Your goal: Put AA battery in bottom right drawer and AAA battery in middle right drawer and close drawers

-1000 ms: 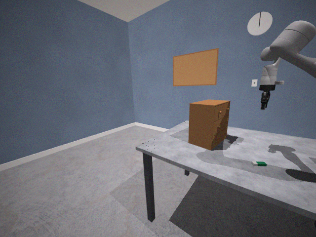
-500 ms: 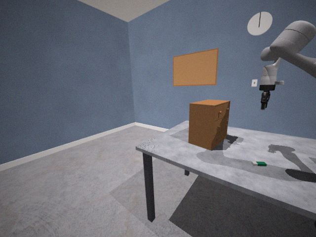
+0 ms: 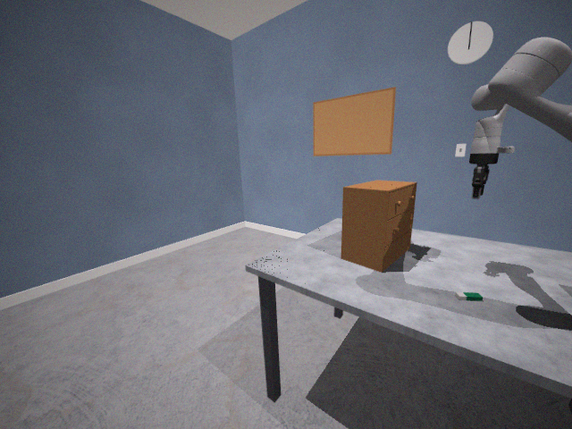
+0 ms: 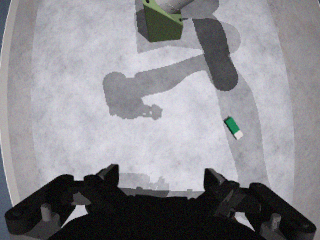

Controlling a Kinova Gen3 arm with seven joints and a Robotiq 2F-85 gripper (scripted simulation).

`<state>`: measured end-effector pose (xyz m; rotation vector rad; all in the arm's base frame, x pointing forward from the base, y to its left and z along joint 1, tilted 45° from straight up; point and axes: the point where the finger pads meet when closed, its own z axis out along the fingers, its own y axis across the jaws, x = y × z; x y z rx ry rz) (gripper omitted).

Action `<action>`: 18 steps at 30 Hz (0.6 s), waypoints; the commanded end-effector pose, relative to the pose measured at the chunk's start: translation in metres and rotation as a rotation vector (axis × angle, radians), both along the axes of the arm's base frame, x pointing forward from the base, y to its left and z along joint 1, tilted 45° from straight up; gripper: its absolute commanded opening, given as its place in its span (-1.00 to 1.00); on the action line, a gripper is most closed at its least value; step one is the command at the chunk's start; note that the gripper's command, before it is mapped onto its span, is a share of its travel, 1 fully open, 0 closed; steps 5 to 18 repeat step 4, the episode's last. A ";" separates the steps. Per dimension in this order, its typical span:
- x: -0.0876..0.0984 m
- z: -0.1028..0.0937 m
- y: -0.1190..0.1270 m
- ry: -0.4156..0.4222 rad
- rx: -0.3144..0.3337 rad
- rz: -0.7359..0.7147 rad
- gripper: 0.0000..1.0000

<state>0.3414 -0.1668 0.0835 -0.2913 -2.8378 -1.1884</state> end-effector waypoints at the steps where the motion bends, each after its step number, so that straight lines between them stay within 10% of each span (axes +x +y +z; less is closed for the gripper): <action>1: 0.000 0.000 -0.001 -0.001 -0.001 -0.001 1.00; 18: 0.000 0.000 -0.001 -0.001 -0.001 -0.001 1.00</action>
